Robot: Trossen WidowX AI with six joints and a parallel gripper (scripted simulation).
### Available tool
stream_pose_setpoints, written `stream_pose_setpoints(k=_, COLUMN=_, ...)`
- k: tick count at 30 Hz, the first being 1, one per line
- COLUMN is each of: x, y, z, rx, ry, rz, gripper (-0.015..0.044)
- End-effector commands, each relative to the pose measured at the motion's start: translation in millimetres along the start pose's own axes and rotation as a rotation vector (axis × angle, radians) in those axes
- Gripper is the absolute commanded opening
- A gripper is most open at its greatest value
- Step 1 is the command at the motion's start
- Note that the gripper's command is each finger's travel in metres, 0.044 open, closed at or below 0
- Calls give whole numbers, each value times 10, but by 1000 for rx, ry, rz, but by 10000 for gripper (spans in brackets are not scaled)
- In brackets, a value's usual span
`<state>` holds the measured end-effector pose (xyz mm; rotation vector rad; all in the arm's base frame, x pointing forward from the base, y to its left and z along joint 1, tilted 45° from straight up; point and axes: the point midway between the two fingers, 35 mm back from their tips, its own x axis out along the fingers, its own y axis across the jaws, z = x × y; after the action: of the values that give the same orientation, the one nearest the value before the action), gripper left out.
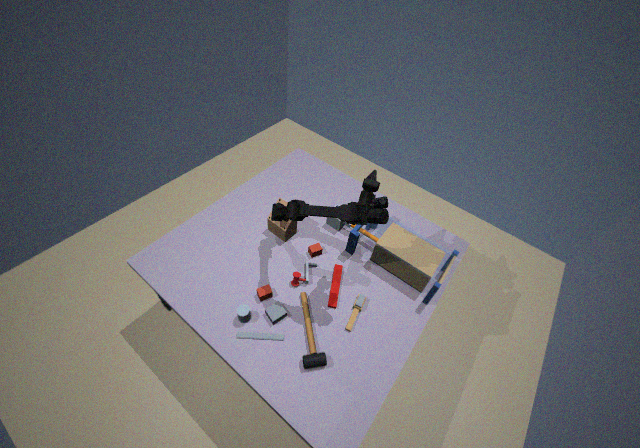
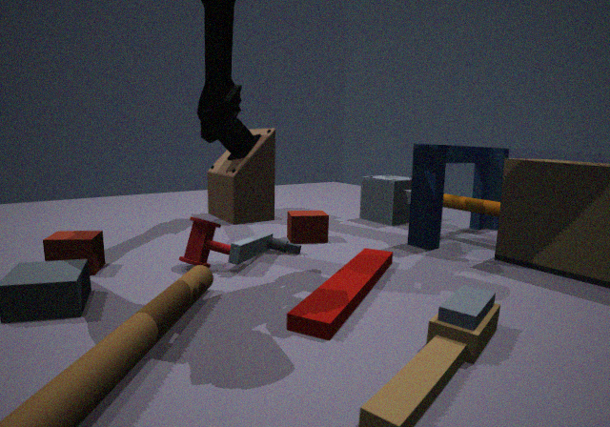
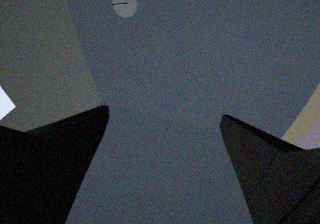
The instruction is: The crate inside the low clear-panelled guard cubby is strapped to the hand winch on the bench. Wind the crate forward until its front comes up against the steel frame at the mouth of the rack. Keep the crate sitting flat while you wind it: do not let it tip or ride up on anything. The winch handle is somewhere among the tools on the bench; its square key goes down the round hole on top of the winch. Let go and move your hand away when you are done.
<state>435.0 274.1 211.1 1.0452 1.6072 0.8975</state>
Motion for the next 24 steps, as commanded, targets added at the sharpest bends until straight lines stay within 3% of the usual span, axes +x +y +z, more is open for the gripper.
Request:
stream_pose_setpoints(k=1, x=-12, y=-20, z=9, rx=-13, ry=-8, rz=-8, gripper=426)
stream_pose_setpoints(k=7, x=-462, y=-681, z=220, rx=-403, ry=-181, rz=-317, gripper=440)
stream_pose_setpoints(k=11, x=-852, y=-1166, z=255, rx=-651, ry=-197, rz=-584, gripper=440)
stream_pose_setpoints(k=18, x=-1365, y=-1734, z=157, rx=-903, ry=-88, rz=-915, gripper=440)
stream_pose_setpoints(k=24, x=-1804, y=-2174, z=-42, rx=-1067, ry=113, rz=-1170, gripper=440)
